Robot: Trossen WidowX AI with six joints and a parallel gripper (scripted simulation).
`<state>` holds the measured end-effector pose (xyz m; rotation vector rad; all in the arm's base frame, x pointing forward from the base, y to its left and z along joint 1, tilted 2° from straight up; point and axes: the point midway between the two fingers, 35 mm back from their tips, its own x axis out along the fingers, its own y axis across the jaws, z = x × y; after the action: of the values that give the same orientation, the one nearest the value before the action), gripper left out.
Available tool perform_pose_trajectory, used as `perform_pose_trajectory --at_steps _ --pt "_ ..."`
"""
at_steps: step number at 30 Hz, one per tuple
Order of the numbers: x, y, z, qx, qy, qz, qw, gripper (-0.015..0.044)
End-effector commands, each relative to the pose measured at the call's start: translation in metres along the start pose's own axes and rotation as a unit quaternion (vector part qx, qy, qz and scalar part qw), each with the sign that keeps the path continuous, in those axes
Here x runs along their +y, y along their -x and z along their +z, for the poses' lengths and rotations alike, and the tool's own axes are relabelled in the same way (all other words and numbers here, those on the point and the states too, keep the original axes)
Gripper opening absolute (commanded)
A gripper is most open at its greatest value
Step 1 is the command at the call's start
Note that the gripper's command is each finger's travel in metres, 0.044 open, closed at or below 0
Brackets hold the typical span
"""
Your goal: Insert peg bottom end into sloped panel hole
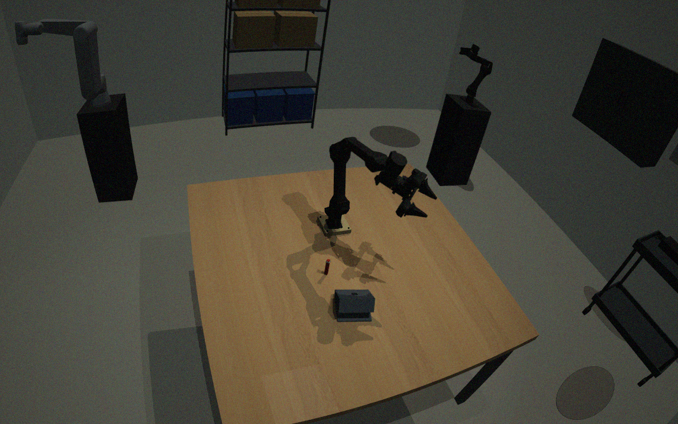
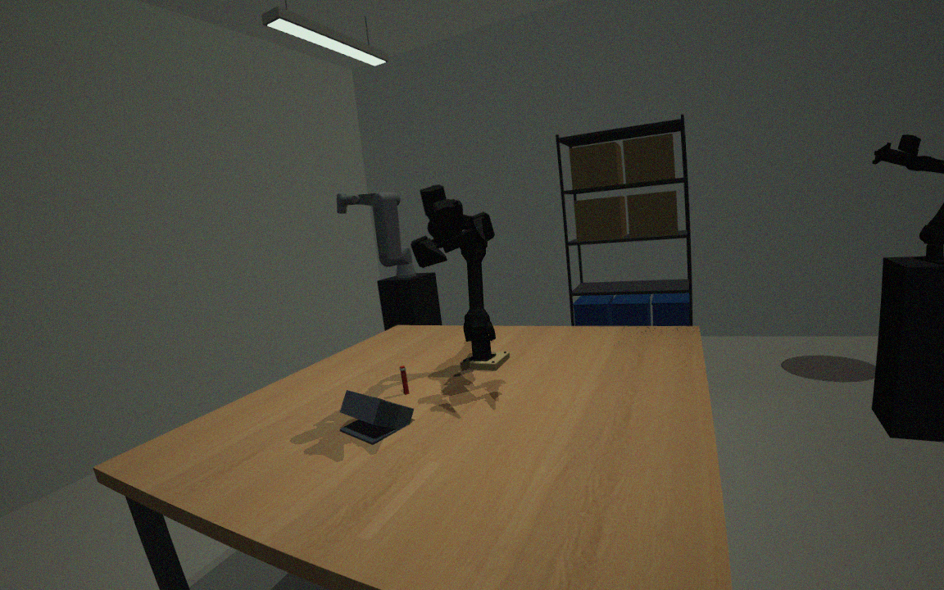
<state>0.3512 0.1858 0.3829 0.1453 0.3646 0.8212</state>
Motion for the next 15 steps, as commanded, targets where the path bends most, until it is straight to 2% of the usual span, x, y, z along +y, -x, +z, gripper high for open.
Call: perform_pose_trajectory --at_steps 1,15 --pt "-0.035 -0.003 -0.025 0.040 -0.048 -0.053 0.997 0.0440" --pt "-0.132 0.026 -0.102 0.144 -0.193 -0.218 0.946 0.0440"
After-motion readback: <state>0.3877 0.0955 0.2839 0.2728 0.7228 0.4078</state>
